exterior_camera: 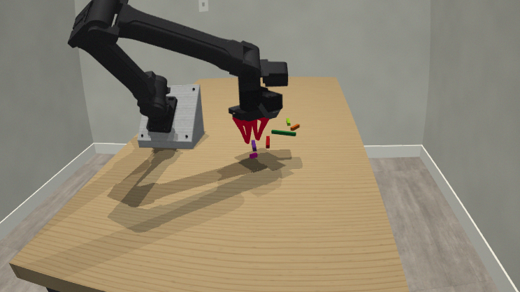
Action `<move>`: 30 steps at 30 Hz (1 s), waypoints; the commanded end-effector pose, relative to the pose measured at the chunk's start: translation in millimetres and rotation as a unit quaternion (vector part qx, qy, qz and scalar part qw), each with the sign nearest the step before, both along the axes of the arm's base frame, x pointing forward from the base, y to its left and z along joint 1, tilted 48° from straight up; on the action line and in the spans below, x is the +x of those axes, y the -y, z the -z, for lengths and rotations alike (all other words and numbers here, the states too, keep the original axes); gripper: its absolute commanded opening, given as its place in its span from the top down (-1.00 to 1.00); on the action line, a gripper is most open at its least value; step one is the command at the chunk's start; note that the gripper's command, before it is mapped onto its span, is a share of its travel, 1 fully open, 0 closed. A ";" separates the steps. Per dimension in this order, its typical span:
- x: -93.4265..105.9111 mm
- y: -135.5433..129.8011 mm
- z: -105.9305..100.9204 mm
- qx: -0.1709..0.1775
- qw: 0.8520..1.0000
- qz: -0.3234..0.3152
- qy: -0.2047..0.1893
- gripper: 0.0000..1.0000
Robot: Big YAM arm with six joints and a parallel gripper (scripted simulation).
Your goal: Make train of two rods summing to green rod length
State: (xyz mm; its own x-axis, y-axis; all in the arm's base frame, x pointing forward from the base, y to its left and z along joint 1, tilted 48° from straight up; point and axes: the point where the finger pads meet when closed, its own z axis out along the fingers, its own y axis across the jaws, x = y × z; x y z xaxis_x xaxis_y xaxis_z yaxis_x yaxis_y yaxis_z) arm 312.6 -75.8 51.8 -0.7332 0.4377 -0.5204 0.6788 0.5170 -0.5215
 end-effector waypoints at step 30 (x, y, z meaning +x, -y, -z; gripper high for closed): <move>4.7 19.1 21.3 -0.002 1.000 -0.012 -0.002 0.34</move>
